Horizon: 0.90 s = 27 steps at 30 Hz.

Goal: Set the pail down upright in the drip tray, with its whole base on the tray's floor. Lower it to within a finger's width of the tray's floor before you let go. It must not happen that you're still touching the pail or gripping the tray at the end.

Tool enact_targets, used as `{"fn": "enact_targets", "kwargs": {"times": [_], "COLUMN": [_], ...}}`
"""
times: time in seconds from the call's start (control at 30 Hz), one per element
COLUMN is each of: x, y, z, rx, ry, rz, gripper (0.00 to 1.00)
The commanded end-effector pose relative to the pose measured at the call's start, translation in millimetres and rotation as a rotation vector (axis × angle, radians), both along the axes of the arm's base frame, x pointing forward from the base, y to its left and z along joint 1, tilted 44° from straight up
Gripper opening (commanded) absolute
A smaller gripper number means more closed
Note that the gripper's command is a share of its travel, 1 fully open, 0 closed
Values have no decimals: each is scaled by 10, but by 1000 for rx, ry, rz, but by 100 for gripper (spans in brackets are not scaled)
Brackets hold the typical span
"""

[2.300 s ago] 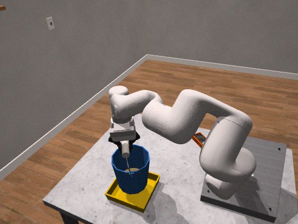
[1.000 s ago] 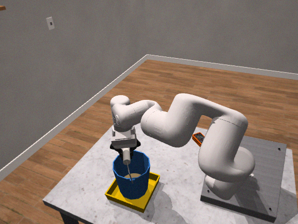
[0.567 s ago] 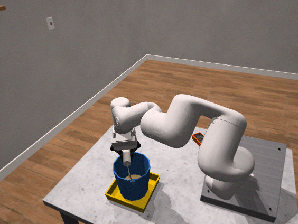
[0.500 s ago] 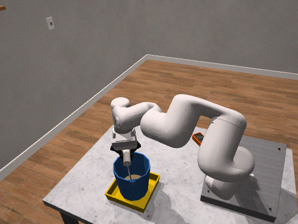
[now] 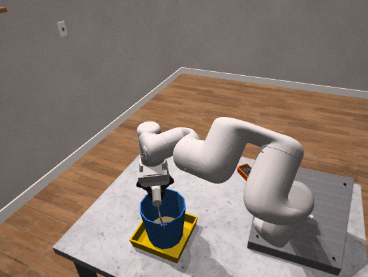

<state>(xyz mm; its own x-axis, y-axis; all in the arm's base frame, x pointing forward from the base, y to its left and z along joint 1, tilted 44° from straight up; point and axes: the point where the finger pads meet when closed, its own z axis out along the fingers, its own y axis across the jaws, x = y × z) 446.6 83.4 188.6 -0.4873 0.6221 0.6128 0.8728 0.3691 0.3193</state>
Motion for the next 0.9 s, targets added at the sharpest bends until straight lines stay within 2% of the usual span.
{"fn": "enact_targets", "kwargs": {"times": [0.0,0.57,0.6,0.87], "x": [14,14,14,14], "y": [-19,-18,-18,-18], "z": [10,9,9,9], "rx": [-1,-1,-1,-1], "ry": [-4,-4,-4,-4], "rz": [-4,-4,-4,-4], "gripper": [0,0,100,100]}}
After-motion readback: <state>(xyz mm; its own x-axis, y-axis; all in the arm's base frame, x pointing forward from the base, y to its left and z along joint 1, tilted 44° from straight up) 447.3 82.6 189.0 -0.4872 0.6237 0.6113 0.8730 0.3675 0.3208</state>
